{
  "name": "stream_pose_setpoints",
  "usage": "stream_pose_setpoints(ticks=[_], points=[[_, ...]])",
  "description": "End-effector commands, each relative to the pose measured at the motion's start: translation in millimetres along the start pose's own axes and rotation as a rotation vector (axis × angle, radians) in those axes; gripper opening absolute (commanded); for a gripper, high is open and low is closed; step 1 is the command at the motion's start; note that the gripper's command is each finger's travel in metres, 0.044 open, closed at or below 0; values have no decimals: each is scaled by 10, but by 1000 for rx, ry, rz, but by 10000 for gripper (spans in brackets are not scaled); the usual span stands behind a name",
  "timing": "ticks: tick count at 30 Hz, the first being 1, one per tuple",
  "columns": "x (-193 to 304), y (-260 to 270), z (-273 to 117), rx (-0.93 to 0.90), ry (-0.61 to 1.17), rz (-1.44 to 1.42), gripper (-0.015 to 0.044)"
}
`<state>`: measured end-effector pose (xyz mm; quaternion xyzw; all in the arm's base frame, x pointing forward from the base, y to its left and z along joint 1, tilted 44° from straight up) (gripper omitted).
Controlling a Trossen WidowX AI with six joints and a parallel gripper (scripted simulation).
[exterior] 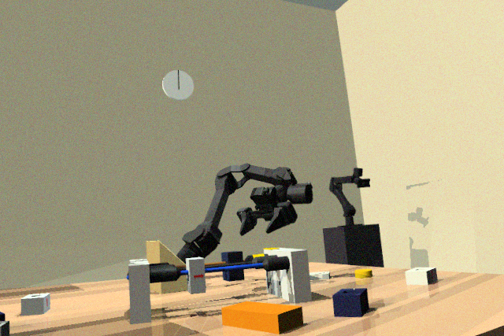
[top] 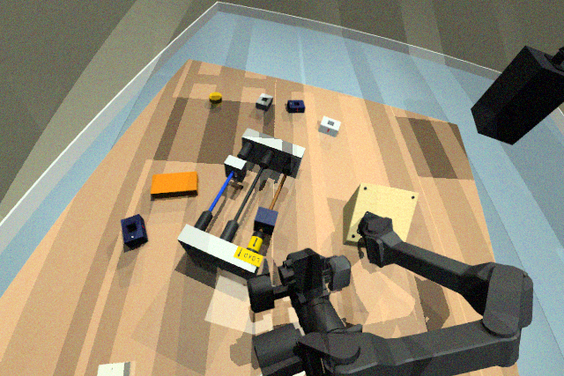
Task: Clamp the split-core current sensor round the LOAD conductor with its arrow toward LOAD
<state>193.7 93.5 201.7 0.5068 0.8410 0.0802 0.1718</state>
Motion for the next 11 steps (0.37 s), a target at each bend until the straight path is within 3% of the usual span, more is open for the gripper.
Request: stream_pose_setpoints(ticks=[1, 6, 10, 11], points=[[6, 0, 2, 1, 4, -3, 440], [2, -1, 13, 7, 8, -1, 440], [-94, -24, 230, 116, 116, 62, 440], [-40, -12, 96, 51, 64, 29, 440]])
Point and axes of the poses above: the point midway between the two fingers, 35 mm back from their tips, its own z axis out along the fingers, its own y axis across the jaws, x = y × z, the point moved 1 cm from there along -z, back along the fingers, and after that the axes turned 1 degree about -z, right-handed, at the moved point
